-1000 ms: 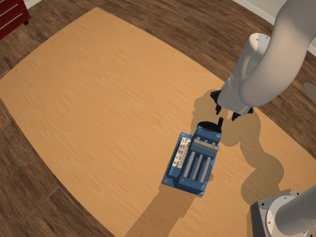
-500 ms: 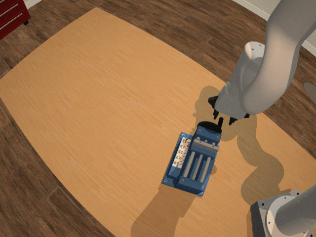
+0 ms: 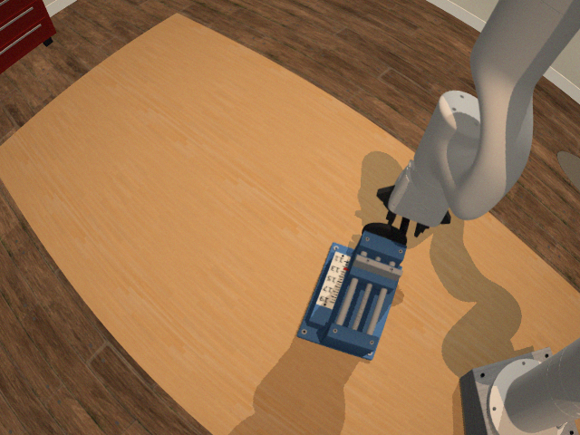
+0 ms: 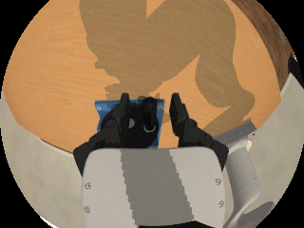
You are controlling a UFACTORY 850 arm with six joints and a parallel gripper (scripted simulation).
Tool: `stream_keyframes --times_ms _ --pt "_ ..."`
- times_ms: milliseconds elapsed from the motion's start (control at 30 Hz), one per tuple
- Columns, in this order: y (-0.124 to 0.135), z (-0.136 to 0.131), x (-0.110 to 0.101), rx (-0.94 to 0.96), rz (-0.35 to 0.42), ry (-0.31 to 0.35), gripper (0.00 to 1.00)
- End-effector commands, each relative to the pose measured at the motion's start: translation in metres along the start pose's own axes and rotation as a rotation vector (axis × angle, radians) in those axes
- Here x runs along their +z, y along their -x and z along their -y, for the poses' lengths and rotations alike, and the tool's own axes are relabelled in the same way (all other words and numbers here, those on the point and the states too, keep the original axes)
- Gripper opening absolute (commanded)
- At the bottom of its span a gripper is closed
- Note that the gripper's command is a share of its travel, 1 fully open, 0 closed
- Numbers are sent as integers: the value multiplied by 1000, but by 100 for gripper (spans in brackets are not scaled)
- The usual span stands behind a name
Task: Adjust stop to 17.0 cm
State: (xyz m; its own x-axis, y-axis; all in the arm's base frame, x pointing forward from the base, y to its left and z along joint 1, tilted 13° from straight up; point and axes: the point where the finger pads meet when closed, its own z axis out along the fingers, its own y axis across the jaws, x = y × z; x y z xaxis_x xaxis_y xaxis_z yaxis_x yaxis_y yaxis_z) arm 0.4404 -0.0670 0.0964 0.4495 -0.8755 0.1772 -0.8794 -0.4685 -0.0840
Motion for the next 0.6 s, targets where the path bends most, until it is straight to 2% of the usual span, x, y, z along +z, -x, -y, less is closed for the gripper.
stream_keyframes --times_ms 0,567 --pt "0 1 2 2 -23 -12 57" --pt "0 1 4 2 -23 -12 57"
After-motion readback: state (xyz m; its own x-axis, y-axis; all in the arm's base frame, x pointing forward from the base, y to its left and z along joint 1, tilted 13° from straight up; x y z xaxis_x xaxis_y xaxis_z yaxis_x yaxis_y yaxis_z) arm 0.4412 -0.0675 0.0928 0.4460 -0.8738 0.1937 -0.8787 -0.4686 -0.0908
